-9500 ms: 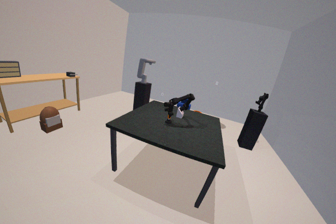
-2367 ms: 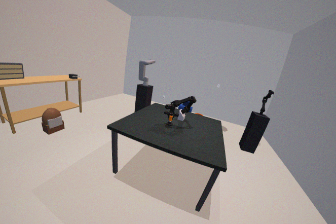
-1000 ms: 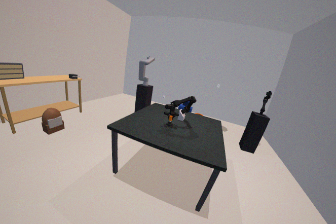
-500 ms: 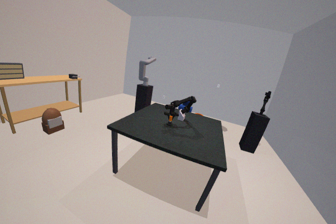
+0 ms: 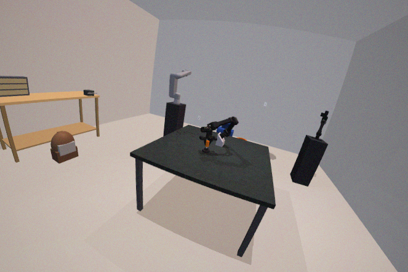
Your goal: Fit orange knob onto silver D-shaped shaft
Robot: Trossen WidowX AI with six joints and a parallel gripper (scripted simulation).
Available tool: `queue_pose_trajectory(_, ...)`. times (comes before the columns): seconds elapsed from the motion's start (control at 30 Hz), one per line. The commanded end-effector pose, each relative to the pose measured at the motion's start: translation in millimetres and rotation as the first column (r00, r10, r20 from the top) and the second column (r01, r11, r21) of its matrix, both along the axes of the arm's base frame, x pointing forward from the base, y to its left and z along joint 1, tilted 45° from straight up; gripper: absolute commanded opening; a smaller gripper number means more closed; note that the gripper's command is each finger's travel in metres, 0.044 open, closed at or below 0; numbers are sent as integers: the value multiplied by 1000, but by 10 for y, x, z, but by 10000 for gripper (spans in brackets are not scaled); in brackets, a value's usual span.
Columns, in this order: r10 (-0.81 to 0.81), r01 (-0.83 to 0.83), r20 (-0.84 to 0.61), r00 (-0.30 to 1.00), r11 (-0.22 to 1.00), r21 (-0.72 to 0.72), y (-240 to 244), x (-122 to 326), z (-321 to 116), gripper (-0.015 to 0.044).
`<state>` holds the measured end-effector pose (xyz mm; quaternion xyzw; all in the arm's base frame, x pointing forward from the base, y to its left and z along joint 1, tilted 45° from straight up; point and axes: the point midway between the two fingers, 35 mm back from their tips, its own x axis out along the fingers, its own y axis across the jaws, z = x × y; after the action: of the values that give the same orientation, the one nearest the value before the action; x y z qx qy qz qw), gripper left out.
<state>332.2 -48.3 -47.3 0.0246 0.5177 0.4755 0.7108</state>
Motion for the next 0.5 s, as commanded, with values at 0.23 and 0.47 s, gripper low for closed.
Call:
queue_pose_trajectory(0.23,54,-54,53,997,999,-4,22,-7,-26,0)
queue_pose_trajectory(0.47,54,-54,53,997,999,-4,26,-5,-27,0)
